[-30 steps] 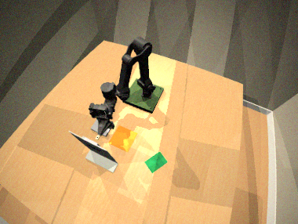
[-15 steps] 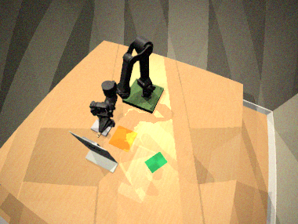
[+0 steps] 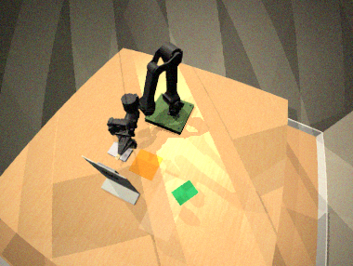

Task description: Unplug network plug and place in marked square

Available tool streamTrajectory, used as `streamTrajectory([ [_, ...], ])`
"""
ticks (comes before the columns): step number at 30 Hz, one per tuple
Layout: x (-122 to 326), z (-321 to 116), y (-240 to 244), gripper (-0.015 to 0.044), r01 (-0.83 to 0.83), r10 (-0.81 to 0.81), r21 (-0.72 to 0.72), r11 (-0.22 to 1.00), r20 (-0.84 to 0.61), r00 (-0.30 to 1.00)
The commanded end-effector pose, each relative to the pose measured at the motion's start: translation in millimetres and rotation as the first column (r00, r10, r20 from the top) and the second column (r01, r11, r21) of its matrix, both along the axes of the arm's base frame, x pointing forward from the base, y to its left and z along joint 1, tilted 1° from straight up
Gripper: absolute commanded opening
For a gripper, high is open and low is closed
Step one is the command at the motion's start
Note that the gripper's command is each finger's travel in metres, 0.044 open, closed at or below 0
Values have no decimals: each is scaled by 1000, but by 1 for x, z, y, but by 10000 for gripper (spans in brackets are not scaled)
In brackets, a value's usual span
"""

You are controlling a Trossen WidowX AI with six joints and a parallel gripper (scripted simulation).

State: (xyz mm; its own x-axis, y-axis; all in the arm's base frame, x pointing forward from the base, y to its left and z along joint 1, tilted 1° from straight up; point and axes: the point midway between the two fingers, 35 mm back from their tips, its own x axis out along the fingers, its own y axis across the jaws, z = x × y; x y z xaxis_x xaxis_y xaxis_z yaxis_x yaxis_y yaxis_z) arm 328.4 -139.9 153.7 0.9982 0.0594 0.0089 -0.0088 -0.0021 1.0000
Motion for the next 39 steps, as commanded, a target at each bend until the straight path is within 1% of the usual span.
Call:
streamTrajectory([
  [1,-5,1,2,0,-4,4,2,1000,2,1000],
  [8,-11,1,1,0,-4,4,2,1000,1,1000],
  [10,-6,1,0,0,0,0,0,1000,0,1000],
  [39,-22,54,13,0,-3,3,2,1000,1,1000],
])
